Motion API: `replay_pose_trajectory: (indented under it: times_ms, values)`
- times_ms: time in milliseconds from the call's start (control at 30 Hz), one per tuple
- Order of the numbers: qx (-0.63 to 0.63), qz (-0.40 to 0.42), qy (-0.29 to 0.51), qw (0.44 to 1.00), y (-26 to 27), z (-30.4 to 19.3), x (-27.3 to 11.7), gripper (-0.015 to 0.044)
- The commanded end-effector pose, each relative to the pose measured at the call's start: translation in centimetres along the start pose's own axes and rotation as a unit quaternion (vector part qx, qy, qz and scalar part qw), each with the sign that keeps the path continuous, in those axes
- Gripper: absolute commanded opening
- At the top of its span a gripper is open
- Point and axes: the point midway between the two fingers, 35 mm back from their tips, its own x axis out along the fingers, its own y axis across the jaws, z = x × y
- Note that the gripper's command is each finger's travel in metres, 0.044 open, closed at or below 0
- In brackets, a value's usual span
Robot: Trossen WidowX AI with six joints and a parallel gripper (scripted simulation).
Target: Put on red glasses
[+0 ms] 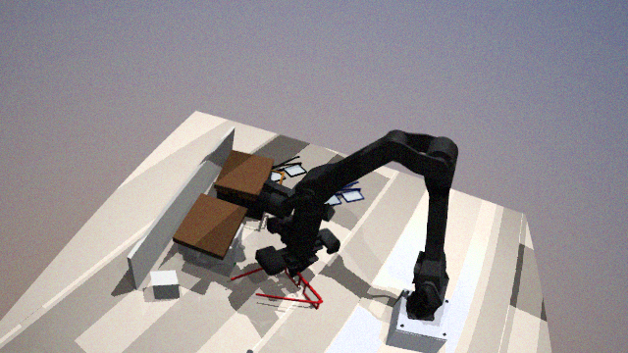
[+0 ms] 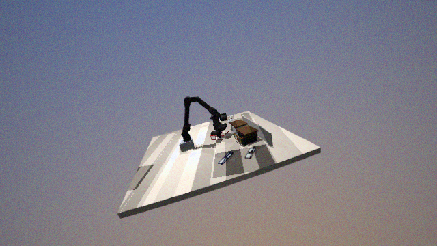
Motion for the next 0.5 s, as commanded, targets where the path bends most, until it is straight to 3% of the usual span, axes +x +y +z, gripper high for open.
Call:
replay_pose_trajectory:
  times_ms: [0,467]
  values:
    - [0.0,0.0,0.0,1.0,0.1,0.1,-0.6,0.0]
    - [0.0,-0.001,-0.002,1.0,0.6,0.7,-9.1,0.0]
